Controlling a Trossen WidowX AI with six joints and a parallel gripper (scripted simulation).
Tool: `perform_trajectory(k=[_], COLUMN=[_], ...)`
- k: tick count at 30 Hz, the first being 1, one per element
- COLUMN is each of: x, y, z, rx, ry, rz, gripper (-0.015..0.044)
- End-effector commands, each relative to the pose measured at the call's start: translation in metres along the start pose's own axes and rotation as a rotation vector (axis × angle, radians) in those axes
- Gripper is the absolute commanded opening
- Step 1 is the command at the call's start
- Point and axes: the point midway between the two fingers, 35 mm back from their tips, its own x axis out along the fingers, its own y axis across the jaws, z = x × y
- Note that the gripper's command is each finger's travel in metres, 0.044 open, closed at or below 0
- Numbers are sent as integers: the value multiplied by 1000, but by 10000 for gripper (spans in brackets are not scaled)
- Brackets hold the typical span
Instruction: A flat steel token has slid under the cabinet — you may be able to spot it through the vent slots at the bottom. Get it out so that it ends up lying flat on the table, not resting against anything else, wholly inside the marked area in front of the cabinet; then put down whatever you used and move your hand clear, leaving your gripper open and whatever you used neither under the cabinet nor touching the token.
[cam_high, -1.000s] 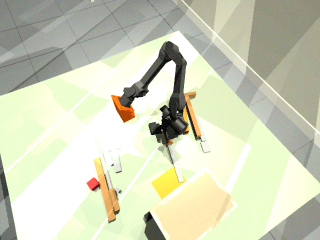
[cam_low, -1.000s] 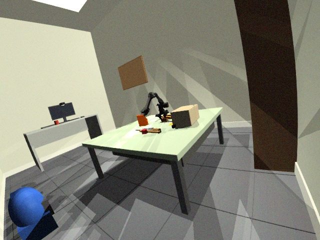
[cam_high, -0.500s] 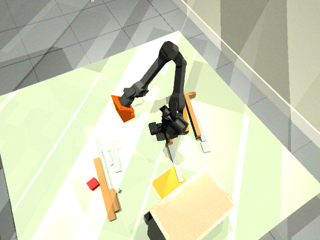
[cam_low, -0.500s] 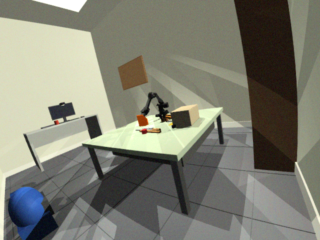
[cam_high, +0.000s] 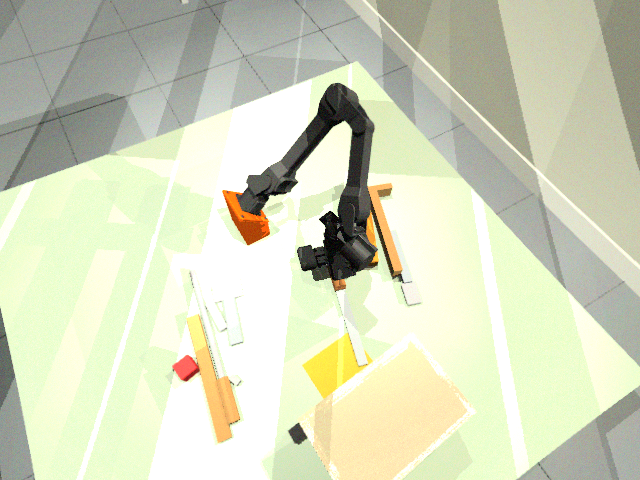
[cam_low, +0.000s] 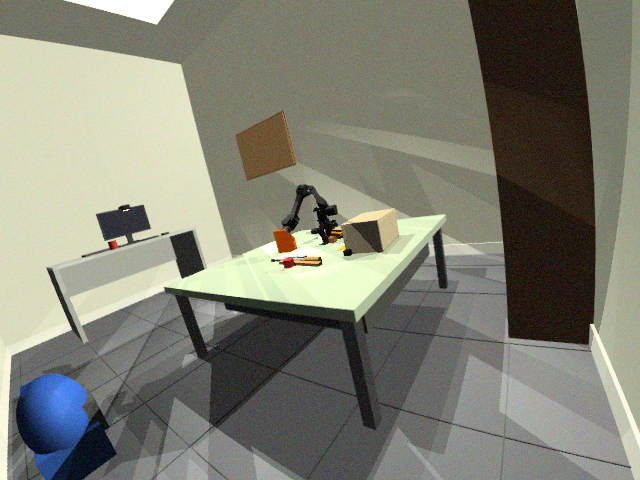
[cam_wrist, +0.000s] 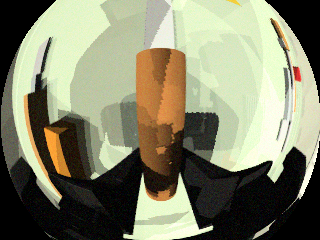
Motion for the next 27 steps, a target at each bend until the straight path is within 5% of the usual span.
perform_trajectory(k=[1, 27], x=[0, -1], y=[1, 1], z=[5, 35], rx=[-1, 0], ry=[1, 1], rz=[1, 0], gripper=[0, 0])
